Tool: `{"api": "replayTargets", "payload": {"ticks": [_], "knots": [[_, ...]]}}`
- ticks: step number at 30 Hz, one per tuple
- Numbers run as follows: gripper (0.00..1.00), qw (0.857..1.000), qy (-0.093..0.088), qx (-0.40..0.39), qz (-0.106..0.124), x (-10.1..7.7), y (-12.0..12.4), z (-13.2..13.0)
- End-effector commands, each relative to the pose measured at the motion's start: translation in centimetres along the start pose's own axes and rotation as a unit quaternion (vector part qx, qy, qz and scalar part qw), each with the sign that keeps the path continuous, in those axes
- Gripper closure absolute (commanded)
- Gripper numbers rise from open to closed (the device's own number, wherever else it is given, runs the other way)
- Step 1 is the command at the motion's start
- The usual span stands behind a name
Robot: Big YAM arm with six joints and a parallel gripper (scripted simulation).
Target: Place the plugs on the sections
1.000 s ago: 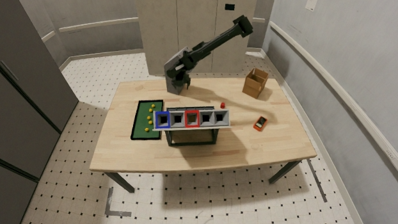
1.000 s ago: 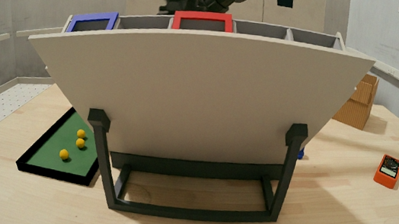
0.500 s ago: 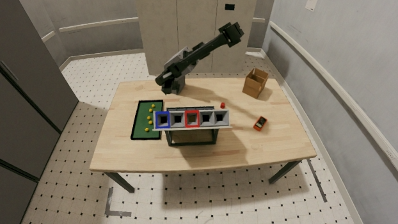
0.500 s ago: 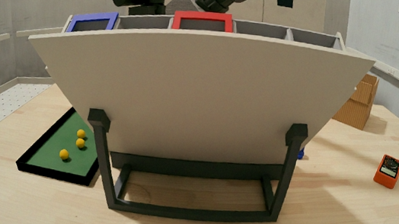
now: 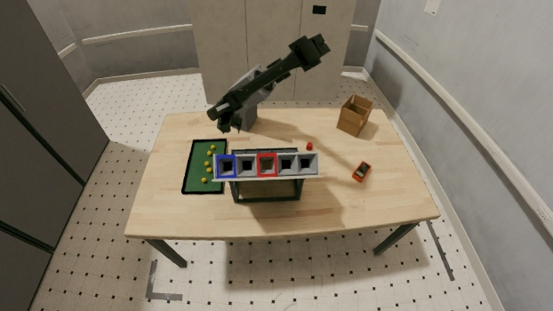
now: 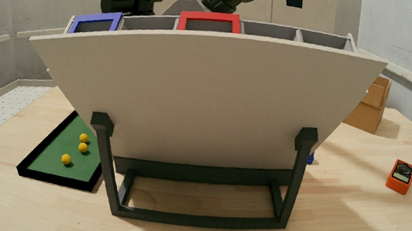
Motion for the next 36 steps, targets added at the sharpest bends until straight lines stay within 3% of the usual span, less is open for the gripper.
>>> {"api": "replayTargets", "payload": {"ticks": [1,9,26,36], "knots": [[0.2,1.0,0.006,-0.013,-0.01,0.4,1.0,-4.1],[0.2,1.0,0.003,-0.002,-0.007,2.1,4.5,-10.6],[0.2,1.0,0.01,-0.021,-0.013,2.8,6.0,-13.6],[0.2,1.0,0.009,-0.015,-0.012,2.8,6.1,-13.7]]}}
Point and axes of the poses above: the point where the finger pads meet when closed, its own x axis out along the fingers, its own z axis across the jaws, y = z × x, the point moved 4 cm from there along -x, back along the fingers, and after that the axes turned 2 degrees about -x, right-handed, at the moved point
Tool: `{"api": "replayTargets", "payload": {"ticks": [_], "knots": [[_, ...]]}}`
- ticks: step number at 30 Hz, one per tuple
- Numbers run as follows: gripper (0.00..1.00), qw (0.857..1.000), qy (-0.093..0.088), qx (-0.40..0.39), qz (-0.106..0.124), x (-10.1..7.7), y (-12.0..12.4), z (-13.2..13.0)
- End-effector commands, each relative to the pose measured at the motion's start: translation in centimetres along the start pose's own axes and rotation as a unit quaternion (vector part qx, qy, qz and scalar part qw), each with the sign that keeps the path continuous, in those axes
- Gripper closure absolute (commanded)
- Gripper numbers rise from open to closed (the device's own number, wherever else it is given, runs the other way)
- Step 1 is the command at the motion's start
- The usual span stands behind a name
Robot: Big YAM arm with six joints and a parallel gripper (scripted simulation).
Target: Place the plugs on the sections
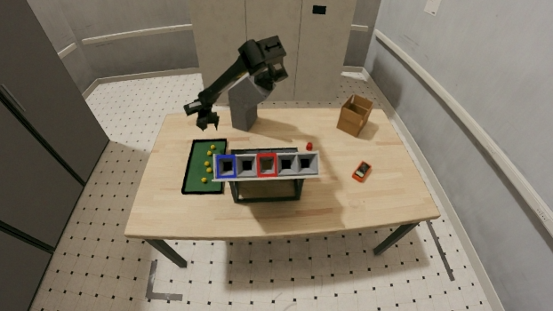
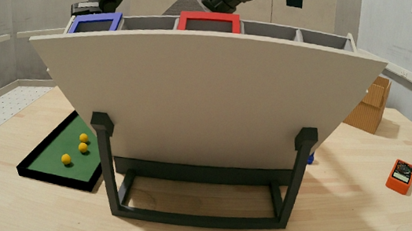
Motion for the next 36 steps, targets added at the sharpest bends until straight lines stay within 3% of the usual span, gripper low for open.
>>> {"api": "replayTargets", "payload": {"ticks": [1,36], "knots": [[0.2,1.0,0.007,-0.007,-0.006,-0.54,-0.53,-1.22],[0.2,1.0,0.005,-0.002,-0.004,-0.55,-0.47,-1.29]]}}
Point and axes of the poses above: the point where the finger pads meet when closed, its own x axis out along the fingers, its own z axis across the jaws, y = z × x, the point moved 4 cm from there along -x, back along the fingers, and after that the axes turned 2 degrees about -x, right-handed, at the moved point
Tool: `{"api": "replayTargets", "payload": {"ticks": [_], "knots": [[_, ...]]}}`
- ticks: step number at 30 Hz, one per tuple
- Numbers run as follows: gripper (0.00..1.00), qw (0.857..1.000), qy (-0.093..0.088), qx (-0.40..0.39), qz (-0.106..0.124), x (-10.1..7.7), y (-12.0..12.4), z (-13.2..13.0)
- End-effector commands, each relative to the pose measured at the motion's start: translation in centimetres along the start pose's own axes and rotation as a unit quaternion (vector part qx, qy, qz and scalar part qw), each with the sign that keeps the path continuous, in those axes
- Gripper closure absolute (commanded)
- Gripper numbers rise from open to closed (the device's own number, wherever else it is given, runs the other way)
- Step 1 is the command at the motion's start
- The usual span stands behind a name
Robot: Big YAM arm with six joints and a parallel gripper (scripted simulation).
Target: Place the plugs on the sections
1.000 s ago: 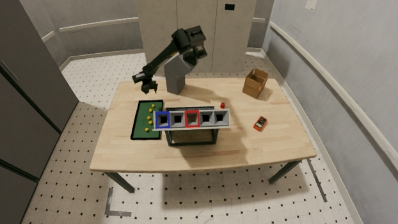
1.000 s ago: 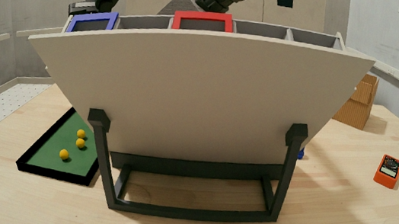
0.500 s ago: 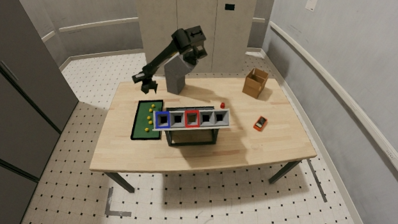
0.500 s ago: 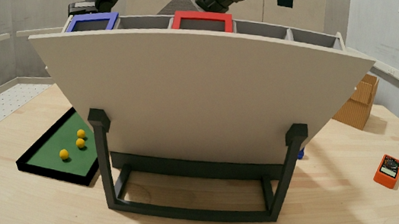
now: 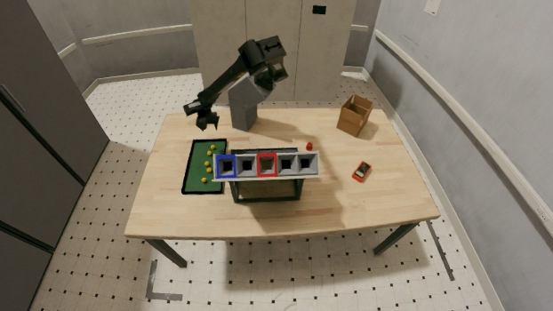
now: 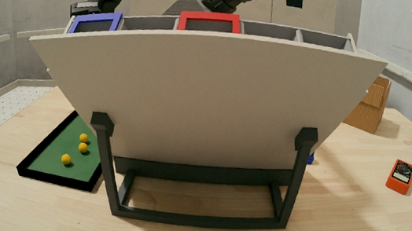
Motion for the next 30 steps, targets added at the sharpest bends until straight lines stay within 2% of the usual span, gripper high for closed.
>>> {"api": "replayTargets", "payload": {"ticks": [1,30], "knots": [[0.2,1.0,0.006,-0.004,-0.006,-0.48,-0.35,-1.17],[0.2,1.0,0.004,-0.001,-0.004,-0.53,-0.41,-1.45]]}}
Point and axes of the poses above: the point where the finger pads meet when closed, its own x axis out along the fingers, its own z axis across the jaws, y = z × x, the point moved 4 cm from there along -x, back along the fingers, and after that the axes turned 2 degrees about -x, right-handed, at the moved point
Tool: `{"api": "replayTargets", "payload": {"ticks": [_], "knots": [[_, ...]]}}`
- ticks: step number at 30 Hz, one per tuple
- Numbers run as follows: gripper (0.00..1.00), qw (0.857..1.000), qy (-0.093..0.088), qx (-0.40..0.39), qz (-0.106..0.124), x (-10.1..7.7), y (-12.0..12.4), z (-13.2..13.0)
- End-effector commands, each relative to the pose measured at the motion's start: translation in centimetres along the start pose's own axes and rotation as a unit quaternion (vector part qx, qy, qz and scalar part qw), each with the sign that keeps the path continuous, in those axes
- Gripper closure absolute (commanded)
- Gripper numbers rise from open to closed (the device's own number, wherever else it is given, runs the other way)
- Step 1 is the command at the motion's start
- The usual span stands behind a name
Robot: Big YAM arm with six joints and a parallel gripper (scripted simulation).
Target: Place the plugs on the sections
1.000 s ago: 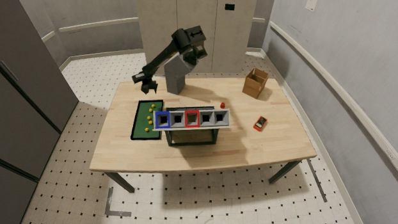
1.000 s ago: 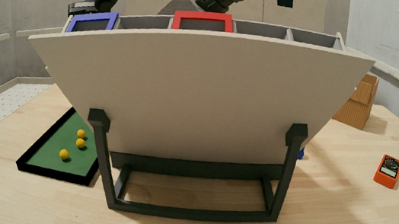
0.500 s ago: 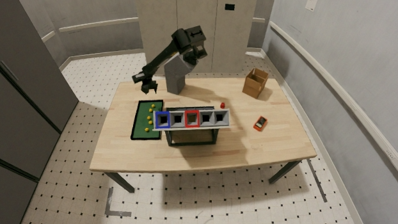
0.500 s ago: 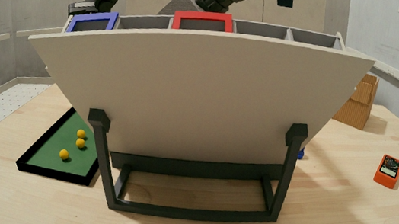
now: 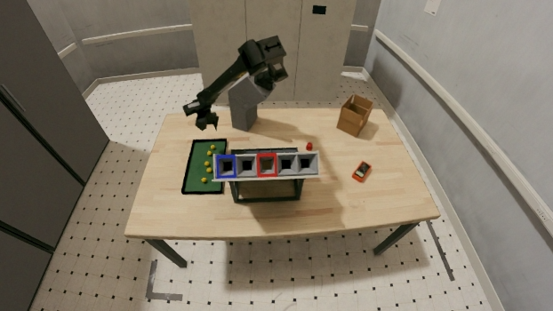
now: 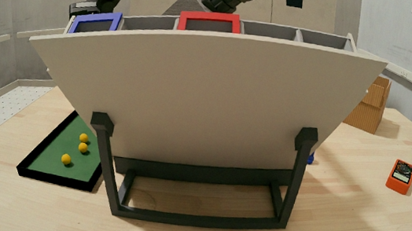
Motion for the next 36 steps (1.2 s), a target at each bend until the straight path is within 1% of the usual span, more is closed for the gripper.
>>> {"api": "replayTargets", "payload": {"ticks": [1,11,26,36], "knots": [[0.2,1.0,0.005,-0.004,-0.006,-0.5,-0.2,-1.3],[0.2,1.0,0.004,-0.002,-0.006,-0.5,-0.2,-1.6],[0.2,1.0,0.004,-0.001,-0.004,11.1,-0.5,-1.3],[0.2,1.0,-0.003,-0.014,-0.002,11.1,-0.5,-1.3]]}}
Point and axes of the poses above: the point where the finger pads meet when closed, its own x axis out along the fingers, its own z axis across the jaws, y = z × x, the point moved 4 cm from there along -x, back along the fingers, and after that the axes turned 2 degrees about -x, right-handed, at the moved point
